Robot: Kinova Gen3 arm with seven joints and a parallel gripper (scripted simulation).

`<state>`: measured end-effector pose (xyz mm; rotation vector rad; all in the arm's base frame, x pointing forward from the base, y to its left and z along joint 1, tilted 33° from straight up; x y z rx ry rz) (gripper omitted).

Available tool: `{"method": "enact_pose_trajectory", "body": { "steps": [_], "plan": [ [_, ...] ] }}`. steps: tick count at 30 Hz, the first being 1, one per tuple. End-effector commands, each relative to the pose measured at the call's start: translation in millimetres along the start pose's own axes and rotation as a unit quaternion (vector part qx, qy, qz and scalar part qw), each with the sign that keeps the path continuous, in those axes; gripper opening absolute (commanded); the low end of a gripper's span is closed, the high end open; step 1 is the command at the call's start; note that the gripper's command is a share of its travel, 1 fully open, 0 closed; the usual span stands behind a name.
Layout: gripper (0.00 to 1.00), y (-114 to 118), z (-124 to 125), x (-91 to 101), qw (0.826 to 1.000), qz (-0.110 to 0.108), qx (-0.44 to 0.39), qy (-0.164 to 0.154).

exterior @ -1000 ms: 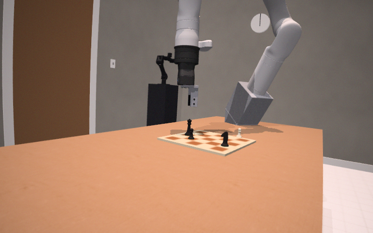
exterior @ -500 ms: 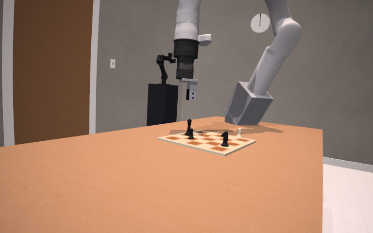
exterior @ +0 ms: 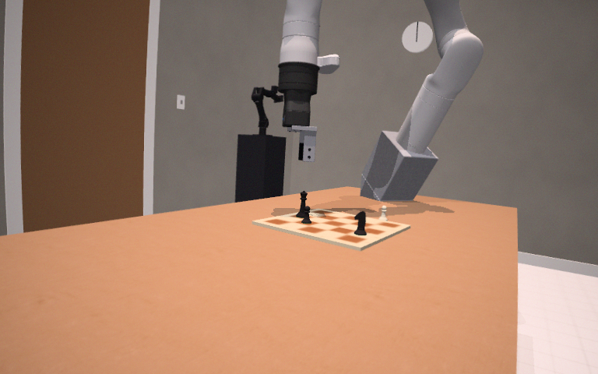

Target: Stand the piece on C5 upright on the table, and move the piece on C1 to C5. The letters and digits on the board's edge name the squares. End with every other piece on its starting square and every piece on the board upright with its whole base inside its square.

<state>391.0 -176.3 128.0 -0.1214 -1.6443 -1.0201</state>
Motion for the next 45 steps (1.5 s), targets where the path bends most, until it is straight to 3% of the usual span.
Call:
{"method": "enact_pose_trajectory", "body": {
  "steps": [1, 7, 25, 45],
  "plan": [
    [1.00, -0.1, -0.5, 0.8, 1.000, 0.000, 0.000, -0.001],
    [1.00, -0.1, -0.5, 8.8, 1.000, 0.000, 0.000, -0.001],
    [1.00, -0.1, -0.4, 61.4, 1.000, 0.000, 0.000, -0.001],
    [1.00, -0.1, -0.4, 65.0, 1.000, 0.000, 0.000, -0.001]
  ]
}}
Point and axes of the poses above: the point where the finger pads meet when closed, its own x axis back along the fingers, its own y axis across the jaws, z = x × y, the point moved 8 cm from there along x, back along the fingers, and after that the axes turned 14 degrees about x, right-handed, at the moved point
